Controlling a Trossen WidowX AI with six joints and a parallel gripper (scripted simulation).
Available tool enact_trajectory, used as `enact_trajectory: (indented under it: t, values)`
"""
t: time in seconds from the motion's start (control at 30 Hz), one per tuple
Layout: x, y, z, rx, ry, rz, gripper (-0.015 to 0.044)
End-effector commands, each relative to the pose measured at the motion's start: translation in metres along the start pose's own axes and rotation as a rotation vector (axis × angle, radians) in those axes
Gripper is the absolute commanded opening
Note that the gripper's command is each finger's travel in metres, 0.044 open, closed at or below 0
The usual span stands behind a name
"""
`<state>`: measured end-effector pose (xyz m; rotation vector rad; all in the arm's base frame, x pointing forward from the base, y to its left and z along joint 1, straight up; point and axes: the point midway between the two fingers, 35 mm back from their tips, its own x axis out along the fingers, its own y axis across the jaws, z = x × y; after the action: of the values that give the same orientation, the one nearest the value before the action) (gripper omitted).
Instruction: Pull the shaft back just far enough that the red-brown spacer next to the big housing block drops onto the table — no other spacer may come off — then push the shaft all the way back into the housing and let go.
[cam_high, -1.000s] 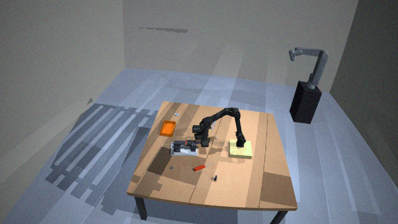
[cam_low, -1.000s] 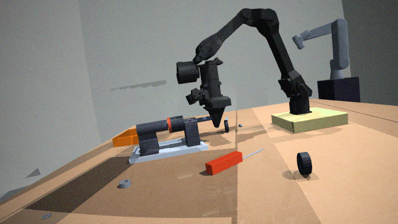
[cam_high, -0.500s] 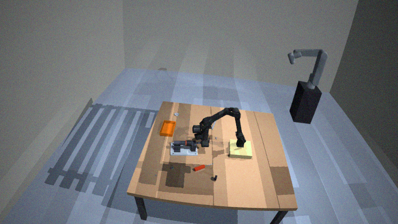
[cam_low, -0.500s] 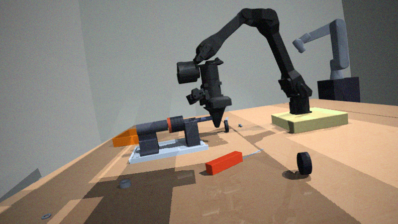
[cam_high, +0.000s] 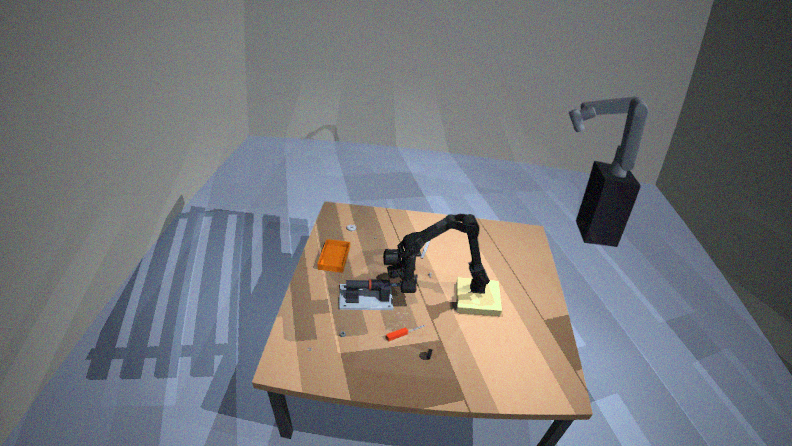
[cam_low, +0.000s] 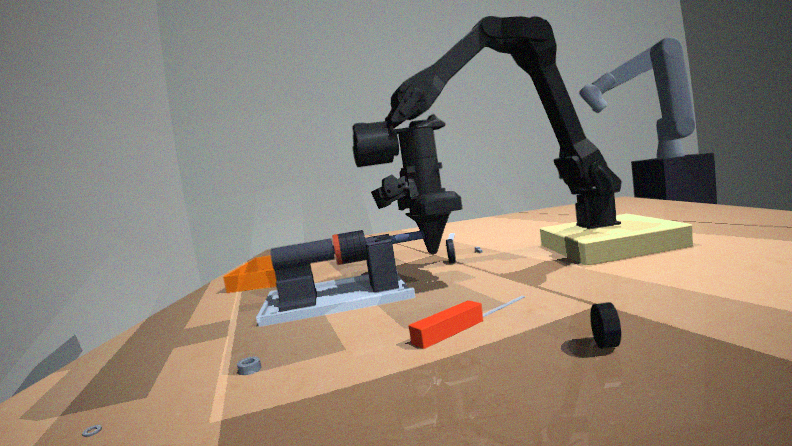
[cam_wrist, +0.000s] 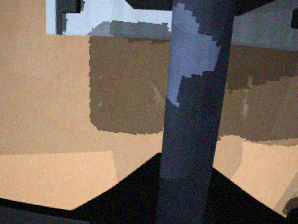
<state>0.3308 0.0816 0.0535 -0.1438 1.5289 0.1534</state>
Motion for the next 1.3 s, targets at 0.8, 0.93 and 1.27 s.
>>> enact_trajectory:
  t: [0.8, 0.93, 1.27]
  values:
    - [0.0, 0.0, -0.0036, 0.001, 0.003, -0.001, 0.0]
    - [0.0, 0.0, -0.0039, 0.001, 0.003, -0.001, 0.0]
    - [0.0, 0.0, -0.0049, 0.001, 0.004, -0.001, 0.0]
